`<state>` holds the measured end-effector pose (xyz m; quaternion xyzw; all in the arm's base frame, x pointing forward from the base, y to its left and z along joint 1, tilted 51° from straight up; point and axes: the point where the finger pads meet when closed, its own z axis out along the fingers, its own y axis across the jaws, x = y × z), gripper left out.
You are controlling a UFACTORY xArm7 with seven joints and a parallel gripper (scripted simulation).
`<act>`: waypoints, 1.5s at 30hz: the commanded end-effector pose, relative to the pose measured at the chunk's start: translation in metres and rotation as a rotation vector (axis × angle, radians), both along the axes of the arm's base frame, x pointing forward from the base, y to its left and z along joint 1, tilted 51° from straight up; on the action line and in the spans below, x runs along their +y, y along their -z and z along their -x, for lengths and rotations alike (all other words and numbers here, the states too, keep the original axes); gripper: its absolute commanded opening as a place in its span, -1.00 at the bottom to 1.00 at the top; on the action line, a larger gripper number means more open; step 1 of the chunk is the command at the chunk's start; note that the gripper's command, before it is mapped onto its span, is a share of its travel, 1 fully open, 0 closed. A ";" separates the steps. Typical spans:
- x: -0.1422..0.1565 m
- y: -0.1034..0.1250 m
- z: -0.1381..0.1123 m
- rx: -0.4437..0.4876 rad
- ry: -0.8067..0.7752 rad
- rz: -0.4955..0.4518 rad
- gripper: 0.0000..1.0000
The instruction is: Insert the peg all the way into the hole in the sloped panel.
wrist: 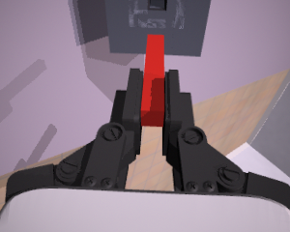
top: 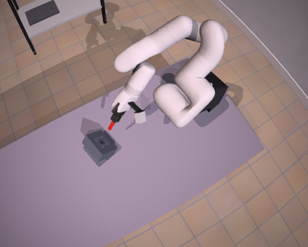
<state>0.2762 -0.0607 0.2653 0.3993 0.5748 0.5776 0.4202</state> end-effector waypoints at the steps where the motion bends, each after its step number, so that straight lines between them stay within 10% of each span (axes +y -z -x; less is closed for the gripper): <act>1: 0.000 0.001 0.000 0.001 -0.001 -0.020 -1.00; 45: 0.022 -0.006 -0.003 0.286 -0.060 -0.843 -1.00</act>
